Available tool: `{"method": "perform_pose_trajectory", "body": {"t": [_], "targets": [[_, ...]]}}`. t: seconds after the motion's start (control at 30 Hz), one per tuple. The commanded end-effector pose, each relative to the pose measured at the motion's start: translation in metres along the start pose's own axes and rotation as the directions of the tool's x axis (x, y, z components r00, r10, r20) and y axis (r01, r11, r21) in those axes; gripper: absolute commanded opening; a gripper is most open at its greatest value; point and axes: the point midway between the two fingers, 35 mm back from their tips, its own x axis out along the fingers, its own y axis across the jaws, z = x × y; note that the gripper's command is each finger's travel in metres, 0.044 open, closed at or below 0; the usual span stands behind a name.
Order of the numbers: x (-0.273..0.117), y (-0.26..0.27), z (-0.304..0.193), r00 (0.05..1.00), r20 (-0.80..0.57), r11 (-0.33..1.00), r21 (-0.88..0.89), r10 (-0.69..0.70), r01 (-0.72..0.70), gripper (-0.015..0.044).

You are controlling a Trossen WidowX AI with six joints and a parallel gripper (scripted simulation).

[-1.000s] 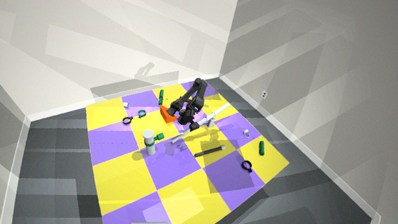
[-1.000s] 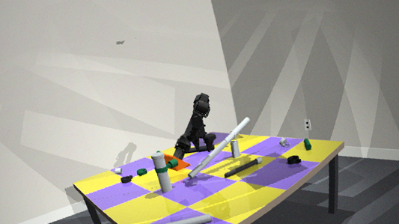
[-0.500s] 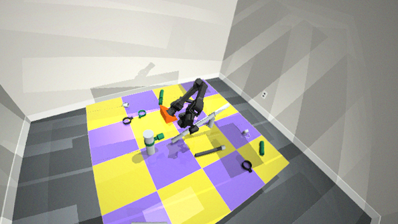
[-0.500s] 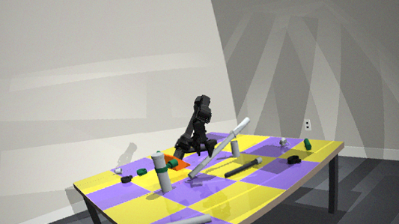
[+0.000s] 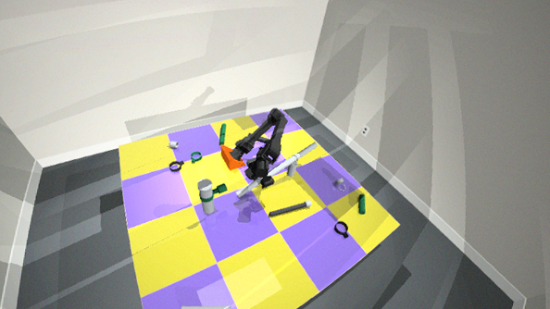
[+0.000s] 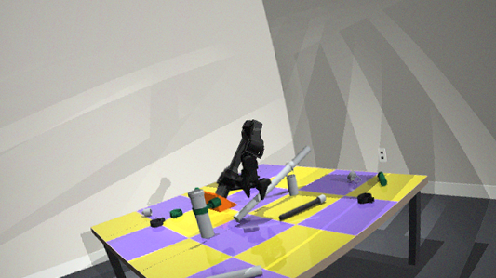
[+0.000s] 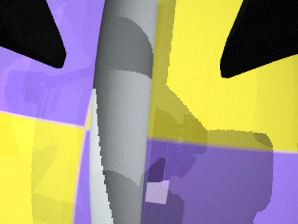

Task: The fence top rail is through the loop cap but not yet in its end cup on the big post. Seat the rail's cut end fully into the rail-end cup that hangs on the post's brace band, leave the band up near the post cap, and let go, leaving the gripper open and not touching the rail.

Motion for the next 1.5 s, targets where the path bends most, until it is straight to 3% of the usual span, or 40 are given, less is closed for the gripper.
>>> {"method": "perform_pose_trajectory", "body": {"t": [0.0, 0.67, 0.93, 1.43, 1.47], "targets": [[0.008, -0.001, -0.001, 1.0, -0.006, 1.0, 0.005, -0.002, 0.002, 0.044], [0.038, -0.002, -0.002, 1.0, -0.01, 1.0, 0.004, -0.001, 0.001, 0.044], [0.038, -0.002, -0.002, 1.0, -0.01, 1.0, 0.004, -0.001, 0.001, 0.023], [0.038, -0.002, -0.002, 1.0, -0.01, 1.0, 0.004, -0.001, 0.001, 0.013], [0.037, -0.002, -0.002, 1.0, -0.01, 1.0, 0.004, -0.001, 0.001, 0.0104]]}}
